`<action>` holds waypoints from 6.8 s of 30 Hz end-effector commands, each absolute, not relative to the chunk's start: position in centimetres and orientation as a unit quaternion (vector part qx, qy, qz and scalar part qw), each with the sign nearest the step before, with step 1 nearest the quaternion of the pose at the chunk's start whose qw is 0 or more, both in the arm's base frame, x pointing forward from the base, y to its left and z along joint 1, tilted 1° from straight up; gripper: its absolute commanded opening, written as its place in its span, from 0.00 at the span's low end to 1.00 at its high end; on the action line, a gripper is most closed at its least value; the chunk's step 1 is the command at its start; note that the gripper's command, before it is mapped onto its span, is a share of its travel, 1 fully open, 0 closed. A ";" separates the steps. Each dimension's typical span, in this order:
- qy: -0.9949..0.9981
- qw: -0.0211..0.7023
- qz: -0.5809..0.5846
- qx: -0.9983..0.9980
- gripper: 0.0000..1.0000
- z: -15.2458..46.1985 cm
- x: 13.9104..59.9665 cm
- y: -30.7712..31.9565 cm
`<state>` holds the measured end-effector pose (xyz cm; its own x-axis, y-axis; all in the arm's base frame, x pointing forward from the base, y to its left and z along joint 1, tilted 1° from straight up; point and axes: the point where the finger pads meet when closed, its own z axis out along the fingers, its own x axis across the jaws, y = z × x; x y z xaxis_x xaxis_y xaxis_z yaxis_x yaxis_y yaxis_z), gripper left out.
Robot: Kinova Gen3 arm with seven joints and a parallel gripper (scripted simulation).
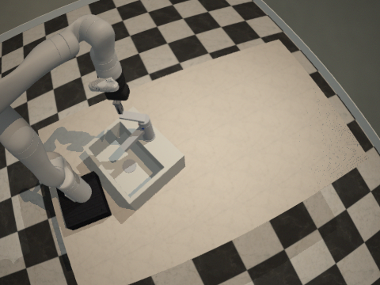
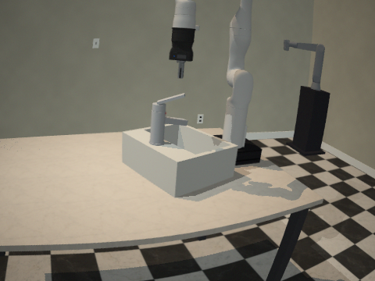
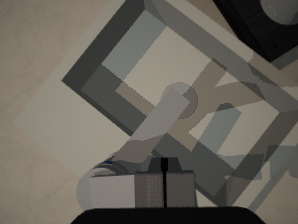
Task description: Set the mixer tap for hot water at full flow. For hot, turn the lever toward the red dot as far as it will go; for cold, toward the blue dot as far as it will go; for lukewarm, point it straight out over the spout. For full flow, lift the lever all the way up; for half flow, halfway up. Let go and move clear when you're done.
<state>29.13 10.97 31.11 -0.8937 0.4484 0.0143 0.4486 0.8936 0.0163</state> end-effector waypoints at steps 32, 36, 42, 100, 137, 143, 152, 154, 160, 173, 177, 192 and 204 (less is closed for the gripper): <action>-0.961 -0.002 -0.011 0.275 0.00 31.6 30.0 11.6; -0.944 -0.003 -0.011 0.329 0.00 31.7 30.0 11.8; -0.917 -0.004 -0.011 0.400 0.00 31.7 30.1 12.2; -0.826 -0.006 -0.010 0.563 1.00 31.9 30.0 13.1; -0.826 -0.006 -0.010 0.563 1.00 31.6 30.0 13.1; -0.826 -0.006 -0.010 0.563 1.00 31.0 30.0 13.1; -0.826 -0.006 -0.010 0.563 1.00 30.0 30.0 13.2; -0.826 -0.006 -0.010 0.563 1.00 29.7 30.0 13.2; -0.826 -0.006 -0.010 0.563 1.00 28.7 30.0 13.2; -0.826 -0.006 -0.010 0.563 1.00 27.2 30.0 13.3; -0.826 -0.006 -0.010 0.563 1.00 26.8 30.0 13.3; -0.826 -0.006 -0.010 0.563 1.00 26.5 30.0 13.3; -0.826 -0.006 -0.010 0.563 1.00 26.5 30.0 13.3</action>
